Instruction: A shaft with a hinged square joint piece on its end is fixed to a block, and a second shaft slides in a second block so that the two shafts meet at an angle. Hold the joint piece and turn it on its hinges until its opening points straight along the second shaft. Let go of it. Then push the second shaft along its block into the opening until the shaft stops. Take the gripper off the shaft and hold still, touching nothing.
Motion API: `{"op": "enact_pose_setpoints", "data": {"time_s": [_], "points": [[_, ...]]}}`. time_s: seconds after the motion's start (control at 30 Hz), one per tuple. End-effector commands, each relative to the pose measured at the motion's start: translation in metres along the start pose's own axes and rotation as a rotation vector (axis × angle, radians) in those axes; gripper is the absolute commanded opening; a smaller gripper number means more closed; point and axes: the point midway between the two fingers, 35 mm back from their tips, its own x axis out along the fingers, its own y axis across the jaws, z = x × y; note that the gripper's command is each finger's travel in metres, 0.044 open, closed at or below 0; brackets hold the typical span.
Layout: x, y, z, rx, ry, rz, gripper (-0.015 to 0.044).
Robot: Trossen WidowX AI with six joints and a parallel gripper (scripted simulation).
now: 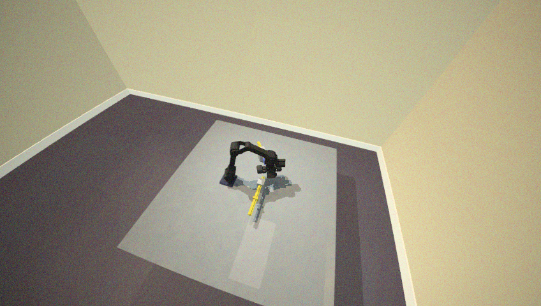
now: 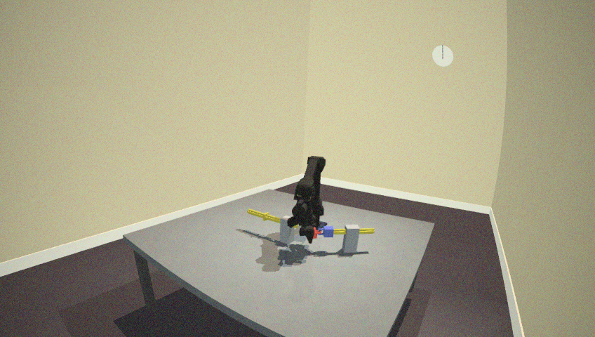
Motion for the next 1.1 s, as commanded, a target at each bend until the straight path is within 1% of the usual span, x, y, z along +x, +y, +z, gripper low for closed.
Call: {"op": "enact_pose_setpoints", "data": {"time_s": [0.0, 0.93, 1.07], "points": [[-0.002, -0.003, 0.0, 0.061, -0.043, 0.011, 0.0], [-0.013, -0.021, -0.004, 0.437, -0.302, 0.01, 0.0], [-0.013, -0.021, -0.004, 0.452, -0.312, 0.01, 0.0]]}}
